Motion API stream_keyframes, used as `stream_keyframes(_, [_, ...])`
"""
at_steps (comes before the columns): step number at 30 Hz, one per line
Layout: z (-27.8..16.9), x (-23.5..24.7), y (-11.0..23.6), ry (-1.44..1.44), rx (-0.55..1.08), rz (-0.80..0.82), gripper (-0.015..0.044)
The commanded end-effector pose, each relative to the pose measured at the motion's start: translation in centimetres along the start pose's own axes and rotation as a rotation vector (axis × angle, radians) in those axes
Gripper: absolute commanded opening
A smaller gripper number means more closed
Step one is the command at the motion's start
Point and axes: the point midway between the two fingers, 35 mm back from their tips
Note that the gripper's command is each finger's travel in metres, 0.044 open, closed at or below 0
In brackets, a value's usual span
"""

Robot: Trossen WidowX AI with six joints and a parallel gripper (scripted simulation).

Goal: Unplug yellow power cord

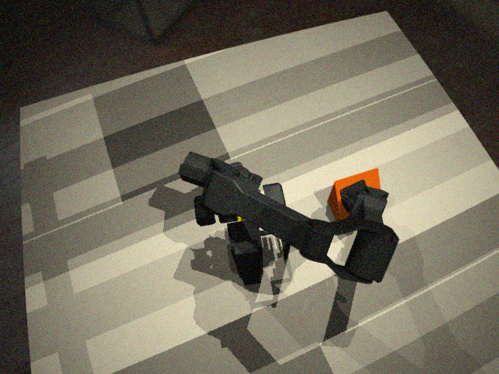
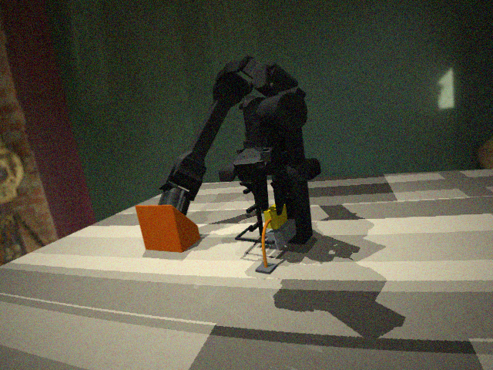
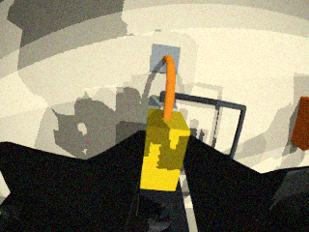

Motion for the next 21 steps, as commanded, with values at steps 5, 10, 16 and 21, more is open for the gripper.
stream_keyframes(5, [0.2,0.0,0.0,-0.002,0.0,-0.001,0.0])
stream_keyframes(10, [0.9,0.2,0.1,-0.002,-0.001,0.0,0.0])
stream_keyframes(16, [1.8,0.4,0.1,-0.003,-0.002,0.001,0.0])
stream_keyframes(21, [2.6,0.6,0.2,-0.004,-0.003,0.002,0.0])
Point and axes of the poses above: the point midway between the two fingers, 35 mm back from their tips, its own y axis back along the fingers, its own x axis across the jaws, z = x × y, and after that the axes turned 8 degrees about -y, right-handed
